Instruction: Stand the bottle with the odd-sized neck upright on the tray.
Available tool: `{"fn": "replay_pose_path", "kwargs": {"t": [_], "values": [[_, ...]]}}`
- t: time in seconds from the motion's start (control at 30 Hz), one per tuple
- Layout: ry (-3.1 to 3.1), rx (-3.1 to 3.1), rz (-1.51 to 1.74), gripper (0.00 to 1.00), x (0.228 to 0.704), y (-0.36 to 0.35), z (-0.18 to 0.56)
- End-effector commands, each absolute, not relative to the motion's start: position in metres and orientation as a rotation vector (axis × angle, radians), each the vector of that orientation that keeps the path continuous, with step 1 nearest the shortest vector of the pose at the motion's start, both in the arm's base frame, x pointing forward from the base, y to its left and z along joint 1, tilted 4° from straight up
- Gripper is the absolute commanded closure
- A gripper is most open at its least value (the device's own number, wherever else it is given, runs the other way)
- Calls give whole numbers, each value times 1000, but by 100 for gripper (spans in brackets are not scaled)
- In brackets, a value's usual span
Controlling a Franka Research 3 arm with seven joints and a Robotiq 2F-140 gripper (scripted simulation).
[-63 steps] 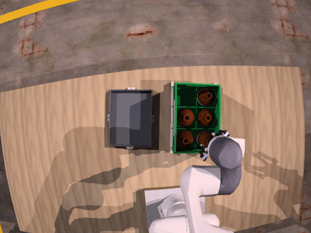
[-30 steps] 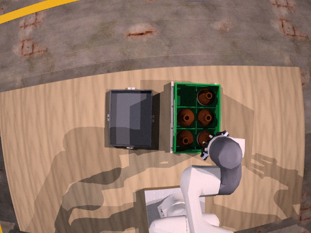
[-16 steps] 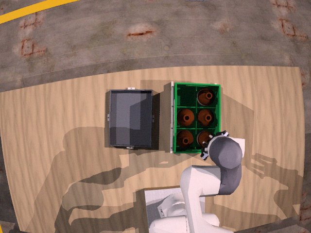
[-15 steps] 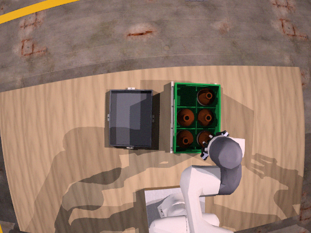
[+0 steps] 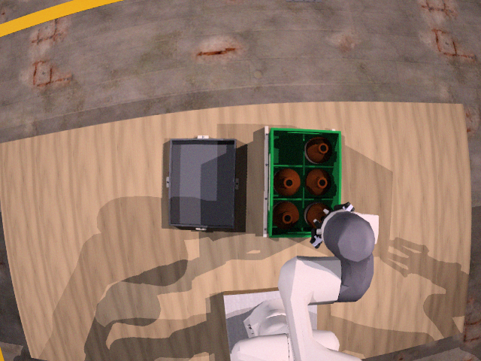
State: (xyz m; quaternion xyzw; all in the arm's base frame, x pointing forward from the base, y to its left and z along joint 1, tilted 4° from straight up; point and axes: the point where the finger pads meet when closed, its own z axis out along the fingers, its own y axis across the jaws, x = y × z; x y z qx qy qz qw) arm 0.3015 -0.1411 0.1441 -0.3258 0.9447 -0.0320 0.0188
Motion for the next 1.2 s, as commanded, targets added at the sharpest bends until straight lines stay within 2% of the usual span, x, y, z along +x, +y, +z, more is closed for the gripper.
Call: {"fn": "replay_pose_path", "kwargs": {"t": [0.0, 0.17, 0.2, 1.17], "values": [[2934, -1012, -102, 90, 301, -142, 143], [2934, -1012, -102, 90, 301, -142, 143], [2934, -1012, -102, 56, 301, -142, 143], [2934, -1012, -102, 56, 301, -142, 143]]}}
